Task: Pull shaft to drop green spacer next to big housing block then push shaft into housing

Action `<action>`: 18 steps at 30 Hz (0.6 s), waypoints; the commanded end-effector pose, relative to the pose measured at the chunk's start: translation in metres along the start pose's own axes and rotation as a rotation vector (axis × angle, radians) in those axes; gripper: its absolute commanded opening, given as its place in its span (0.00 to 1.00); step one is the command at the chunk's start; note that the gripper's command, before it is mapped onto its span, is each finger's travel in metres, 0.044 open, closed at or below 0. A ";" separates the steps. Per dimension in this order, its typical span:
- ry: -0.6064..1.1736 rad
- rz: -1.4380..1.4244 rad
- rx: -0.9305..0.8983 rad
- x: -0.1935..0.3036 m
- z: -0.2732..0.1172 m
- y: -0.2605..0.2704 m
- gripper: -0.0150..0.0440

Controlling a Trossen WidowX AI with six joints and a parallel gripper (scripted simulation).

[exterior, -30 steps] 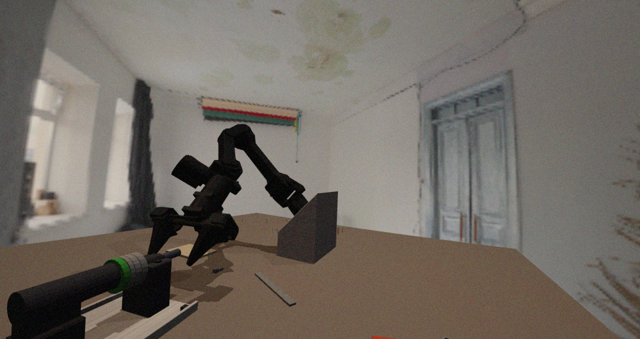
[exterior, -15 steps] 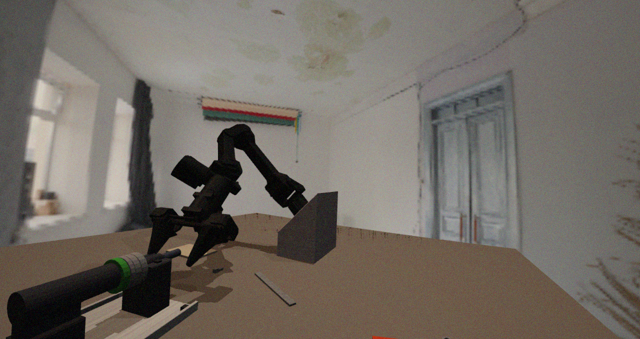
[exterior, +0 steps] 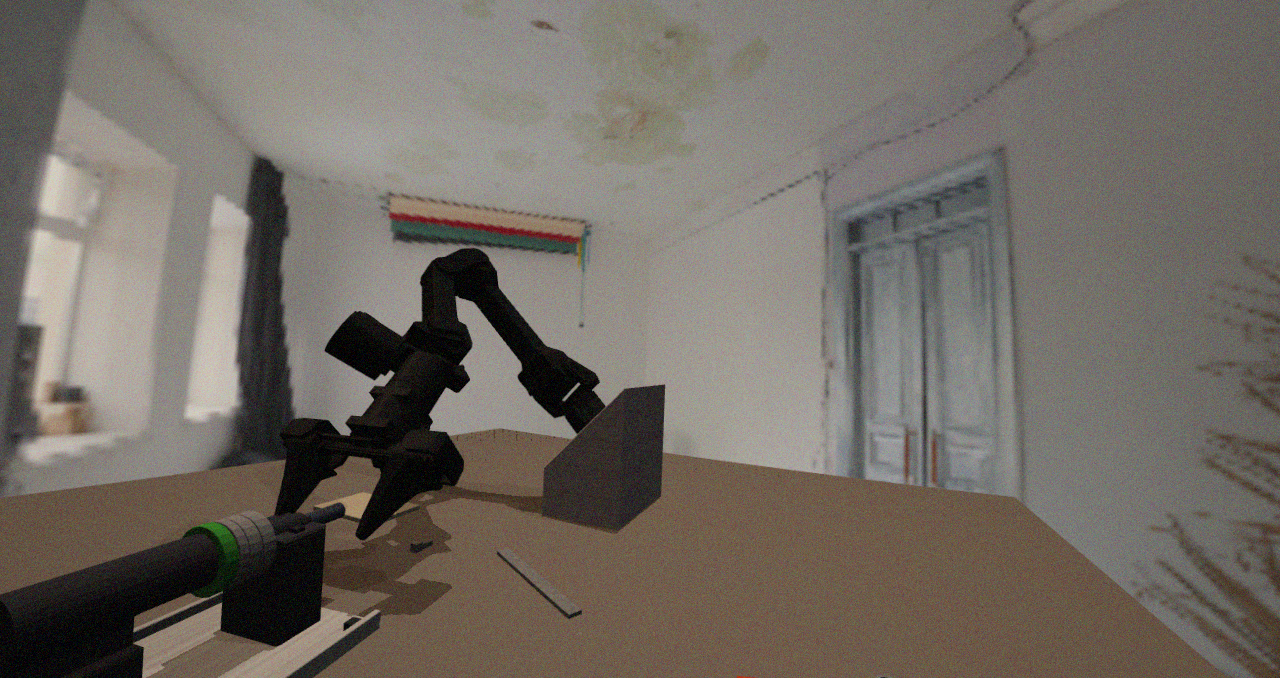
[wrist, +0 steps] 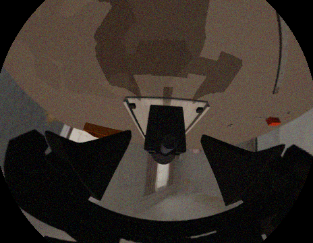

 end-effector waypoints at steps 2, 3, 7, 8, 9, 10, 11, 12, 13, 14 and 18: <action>0.005 -0.002 0.000 0.001 0.002 0.000 1.00; 0.005 -0.002 0.000 0.001 0.003 0.000 1.00; 0.005 -0.002 0.000 0.001 0.008 0.000 1.00; 0.005 -0.002 0.000 0.001 0.010 0.000 1.00; 0.005 -0.002 -0.001 0.001 0.011 0.000 1.00; 0.005 -0.002 -0.001 0.001 0.013 0.000 1.00; 0.005 -0.002 -0.001 0.001 0.014 0.000 1.00; 0.005 -0.002 -0.001 0.001 0.016 0.000 1.00; 0.005 -0.002 -0.001 0.001 0.017 0.000 1.00; 0.005 -0.002 -0.001 0.001 0.018 0.000 1.00; 0.005 -0.002 -0.001 0.001 0.018 0.000 1.00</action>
Point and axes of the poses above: the point midway between the two fingers, 35 mm back from their tips, its own z axis out along the fingers, its own y axis across the jaws, x = y × z, the point moved 5 cm from there along -z, back along the fingers, and after that the axes turned 13 degrees about -z, right-handed, at the moved point
